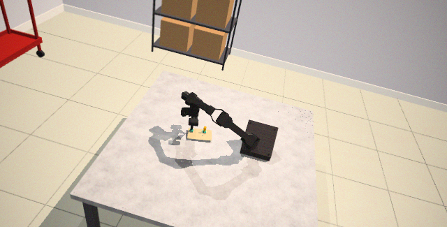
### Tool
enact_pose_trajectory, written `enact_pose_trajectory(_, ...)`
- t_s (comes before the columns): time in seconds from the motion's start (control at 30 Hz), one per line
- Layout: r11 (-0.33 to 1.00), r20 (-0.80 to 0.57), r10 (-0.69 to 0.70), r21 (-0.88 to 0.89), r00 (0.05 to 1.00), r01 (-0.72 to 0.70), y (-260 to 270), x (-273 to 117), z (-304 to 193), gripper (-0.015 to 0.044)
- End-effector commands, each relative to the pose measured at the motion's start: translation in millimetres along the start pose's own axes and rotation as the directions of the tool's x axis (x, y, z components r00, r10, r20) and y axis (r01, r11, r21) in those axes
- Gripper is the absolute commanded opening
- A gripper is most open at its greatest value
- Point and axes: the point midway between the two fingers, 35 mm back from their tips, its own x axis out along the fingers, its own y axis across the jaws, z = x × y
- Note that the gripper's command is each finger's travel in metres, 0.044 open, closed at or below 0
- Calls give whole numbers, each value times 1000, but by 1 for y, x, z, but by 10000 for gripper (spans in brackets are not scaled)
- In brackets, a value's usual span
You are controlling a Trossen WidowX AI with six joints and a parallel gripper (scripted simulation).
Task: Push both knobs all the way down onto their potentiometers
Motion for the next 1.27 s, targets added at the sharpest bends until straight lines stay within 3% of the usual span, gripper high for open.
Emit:
enact_pose_trajectory(0.0, 1000, -1, 0, 1, 1000, 0, 0, 1, 0, 184)
enact_pose_trajectory(0.1, 1000, -1, -1, 1, 1000, 1, 1, -2, -6, 262)
enact_pose_trajectory(0.33, 1000, -4, -13, 3, 1000, 13, 16, -25, -77, 440)
enact_pose_trajectory(0.7, 1000, -9, -5, 1, 1000, 5, 59, -24, -190, 440)
enact_pose_trajectory(1.23, 1000, -9, -5, 1, 1000, 5, 59, -23, -192, 440)
